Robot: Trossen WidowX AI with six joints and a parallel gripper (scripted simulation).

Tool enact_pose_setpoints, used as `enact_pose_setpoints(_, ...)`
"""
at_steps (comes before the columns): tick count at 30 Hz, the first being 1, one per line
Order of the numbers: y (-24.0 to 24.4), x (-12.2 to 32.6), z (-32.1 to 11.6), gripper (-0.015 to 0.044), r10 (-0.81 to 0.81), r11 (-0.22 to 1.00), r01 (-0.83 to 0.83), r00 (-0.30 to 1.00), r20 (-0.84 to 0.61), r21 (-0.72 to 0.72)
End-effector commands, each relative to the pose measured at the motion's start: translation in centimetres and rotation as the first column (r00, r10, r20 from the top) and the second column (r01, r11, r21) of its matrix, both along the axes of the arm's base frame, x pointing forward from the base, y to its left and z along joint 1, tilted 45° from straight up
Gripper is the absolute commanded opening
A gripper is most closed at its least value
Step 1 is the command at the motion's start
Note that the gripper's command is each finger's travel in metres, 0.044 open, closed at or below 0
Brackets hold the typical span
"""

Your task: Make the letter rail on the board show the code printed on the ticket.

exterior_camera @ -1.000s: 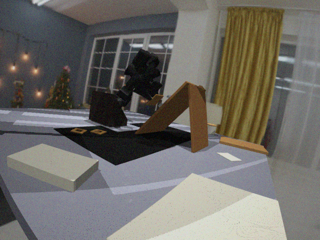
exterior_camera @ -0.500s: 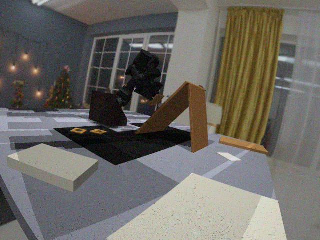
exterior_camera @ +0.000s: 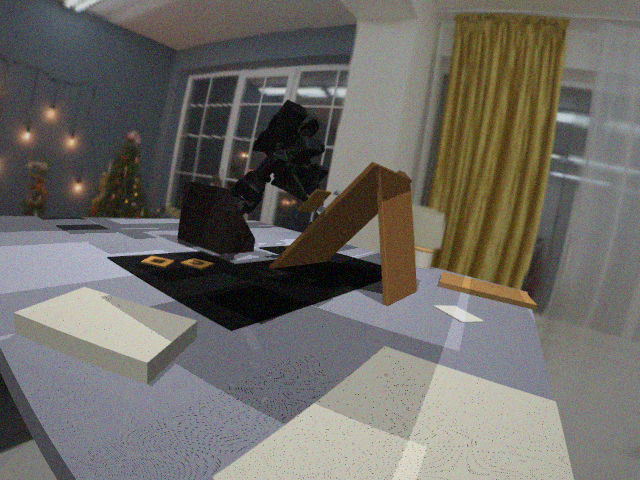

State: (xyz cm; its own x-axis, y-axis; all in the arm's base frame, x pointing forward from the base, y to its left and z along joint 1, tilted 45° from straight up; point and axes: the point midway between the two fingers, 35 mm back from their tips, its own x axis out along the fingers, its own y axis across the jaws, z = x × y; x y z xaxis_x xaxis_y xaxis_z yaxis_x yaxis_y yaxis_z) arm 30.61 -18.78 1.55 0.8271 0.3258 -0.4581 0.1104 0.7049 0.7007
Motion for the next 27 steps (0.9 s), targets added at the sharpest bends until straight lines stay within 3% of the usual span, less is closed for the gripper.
enact_pose_setpoints(1, 0.04, 0.08, 0.44, 0.0, -0.004, 1.0, 0.004, 1.0, 0.004, -0.008)
enact_pose_setpoints(27, 0.96, 0.23, 1.35, 0.0, -0.004, 1.0, 0.004, 1.0, 0.003, -0.007)
